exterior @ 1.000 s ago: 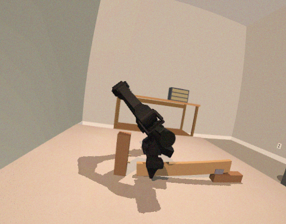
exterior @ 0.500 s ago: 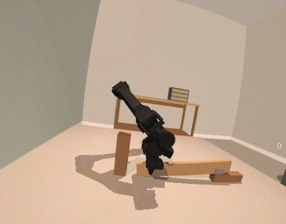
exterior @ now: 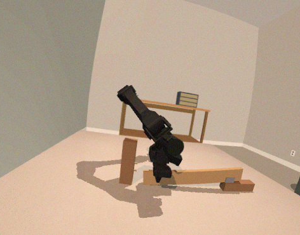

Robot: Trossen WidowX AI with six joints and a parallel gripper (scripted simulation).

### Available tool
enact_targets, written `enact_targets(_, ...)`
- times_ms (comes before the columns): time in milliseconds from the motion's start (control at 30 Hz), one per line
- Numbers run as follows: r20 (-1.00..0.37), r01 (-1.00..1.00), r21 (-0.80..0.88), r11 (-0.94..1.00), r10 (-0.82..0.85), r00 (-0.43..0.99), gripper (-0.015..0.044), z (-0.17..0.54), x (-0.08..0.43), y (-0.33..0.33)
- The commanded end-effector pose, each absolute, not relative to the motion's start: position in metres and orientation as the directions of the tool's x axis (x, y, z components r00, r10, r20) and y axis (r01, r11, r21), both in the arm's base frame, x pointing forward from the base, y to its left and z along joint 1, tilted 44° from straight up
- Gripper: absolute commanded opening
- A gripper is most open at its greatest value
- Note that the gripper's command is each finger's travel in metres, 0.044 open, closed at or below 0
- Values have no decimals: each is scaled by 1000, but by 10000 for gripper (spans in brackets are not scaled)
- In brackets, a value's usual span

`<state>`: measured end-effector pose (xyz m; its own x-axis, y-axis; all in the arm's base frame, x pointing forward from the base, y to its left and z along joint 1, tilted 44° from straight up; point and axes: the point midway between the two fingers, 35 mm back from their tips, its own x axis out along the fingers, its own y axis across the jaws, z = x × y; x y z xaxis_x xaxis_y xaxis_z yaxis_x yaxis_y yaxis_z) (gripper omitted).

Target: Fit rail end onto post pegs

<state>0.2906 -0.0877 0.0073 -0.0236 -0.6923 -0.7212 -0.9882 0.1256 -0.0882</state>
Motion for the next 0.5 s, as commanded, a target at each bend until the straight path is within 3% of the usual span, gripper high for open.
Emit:
enact_targets(0,-718,-988,-87,125,-696,-25,0,7,290,-89)
enact_targets(467,-718,-988,-87,125,-695,-24,0,11,291,-84)
